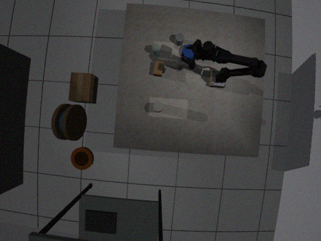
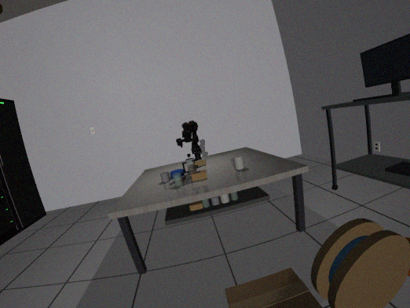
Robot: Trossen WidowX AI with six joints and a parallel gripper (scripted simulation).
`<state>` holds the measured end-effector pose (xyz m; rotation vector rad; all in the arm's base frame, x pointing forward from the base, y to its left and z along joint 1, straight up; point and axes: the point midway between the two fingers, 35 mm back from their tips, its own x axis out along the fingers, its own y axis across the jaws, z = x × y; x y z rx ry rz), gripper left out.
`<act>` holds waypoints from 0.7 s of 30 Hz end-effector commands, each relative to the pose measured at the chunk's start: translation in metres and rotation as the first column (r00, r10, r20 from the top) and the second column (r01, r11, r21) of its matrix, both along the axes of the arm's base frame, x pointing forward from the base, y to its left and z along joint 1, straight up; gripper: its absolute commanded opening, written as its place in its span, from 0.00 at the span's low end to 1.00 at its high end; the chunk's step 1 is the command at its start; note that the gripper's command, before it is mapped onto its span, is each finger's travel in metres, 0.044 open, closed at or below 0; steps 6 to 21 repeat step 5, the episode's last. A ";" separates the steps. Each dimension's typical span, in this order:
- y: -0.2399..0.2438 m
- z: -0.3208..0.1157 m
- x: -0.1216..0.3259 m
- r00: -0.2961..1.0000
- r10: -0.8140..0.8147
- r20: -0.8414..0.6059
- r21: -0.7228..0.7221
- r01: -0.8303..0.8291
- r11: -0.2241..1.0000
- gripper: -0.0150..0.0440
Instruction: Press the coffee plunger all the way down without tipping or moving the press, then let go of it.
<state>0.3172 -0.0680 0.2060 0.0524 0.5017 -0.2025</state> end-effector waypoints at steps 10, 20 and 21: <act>0.000 0.003 -0.002 1.000 -0.004 0.001 0.002 0.004 1.000 1.00; 0.000 0.003 -0.002 1.000 -0.004 0.001 0.002 0.004 1.000 1.00; 0.000 0.003 -0.002 1.000 -0.004 0.001 0.002 0.004 1.000 1.00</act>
